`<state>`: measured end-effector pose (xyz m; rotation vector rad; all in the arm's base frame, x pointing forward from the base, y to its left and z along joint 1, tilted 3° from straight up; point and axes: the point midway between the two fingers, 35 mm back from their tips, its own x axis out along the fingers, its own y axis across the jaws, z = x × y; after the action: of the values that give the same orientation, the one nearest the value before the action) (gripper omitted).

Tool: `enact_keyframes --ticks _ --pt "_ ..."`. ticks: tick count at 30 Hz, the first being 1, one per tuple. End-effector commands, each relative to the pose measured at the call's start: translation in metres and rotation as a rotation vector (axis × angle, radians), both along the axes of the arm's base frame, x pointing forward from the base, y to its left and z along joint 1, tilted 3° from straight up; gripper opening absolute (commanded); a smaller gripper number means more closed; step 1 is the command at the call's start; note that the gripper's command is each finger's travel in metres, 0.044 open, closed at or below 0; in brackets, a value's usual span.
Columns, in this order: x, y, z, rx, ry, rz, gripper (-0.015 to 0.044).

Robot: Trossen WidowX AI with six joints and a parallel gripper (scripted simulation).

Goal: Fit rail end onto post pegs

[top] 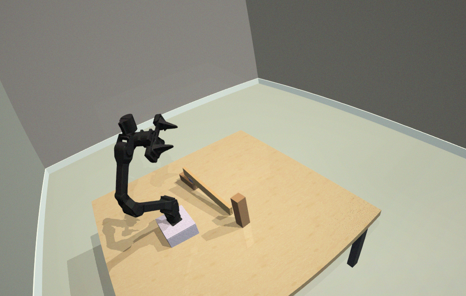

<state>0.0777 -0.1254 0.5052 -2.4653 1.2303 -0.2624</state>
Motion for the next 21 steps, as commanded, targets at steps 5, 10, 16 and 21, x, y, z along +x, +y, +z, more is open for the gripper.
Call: enact_keyframes --ticks 5,10,16,21 --pt "0.056 0.023 -0.019 0.013 0.079 0.057 0.0440" --pt "0.122 0.040 -0.061 0.079 0.195 0.115 0.0440" --pt "0.192 0.047 -0.146 0.257 0.368 0.154 0.0440" --pt "0.226 0.041 -0.231 0.473 0.507 0.134 0.0440"
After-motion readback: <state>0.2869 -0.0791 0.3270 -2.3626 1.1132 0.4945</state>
